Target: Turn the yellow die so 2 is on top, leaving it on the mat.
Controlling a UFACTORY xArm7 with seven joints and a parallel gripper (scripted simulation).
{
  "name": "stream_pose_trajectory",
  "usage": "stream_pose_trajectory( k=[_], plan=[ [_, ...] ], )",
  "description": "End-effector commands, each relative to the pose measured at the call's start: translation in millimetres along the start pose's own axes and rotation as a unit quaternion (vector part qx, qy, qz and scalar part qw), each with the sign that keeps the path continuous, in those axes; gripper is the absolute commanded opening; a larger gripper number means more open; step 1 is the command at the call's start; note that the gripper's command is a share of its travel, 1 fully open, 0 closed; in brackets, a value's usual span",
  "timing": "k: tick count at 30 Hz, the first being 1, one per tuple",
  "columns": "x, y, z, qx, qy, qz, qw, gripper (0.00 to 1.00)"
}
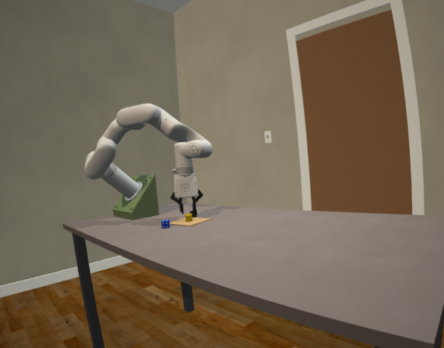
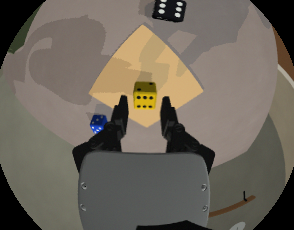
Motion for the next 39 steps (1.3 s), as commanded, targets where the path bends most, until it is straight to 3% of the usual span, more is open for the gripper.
stream_pose_trajectory(
  k=[1, 39],
  plan=[
    [-1.6, 1.0, 0.6, 0.000, -0.001, 0.002, 1.000, 0.47],
    [3.7, 1.0, 0.6, 0.000, -0.001, 0.002, 1.000, 0.47]
  ],
)
Point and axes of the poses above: the point where the finger pads meet when closed, its own x axis out along the fingers, its own y axis across the jaws, z = x × y, the point moved 5 cm from there along -x, back along the fingers, and after that the axes turned 13 degrees about -x, right-handed, at the moved point
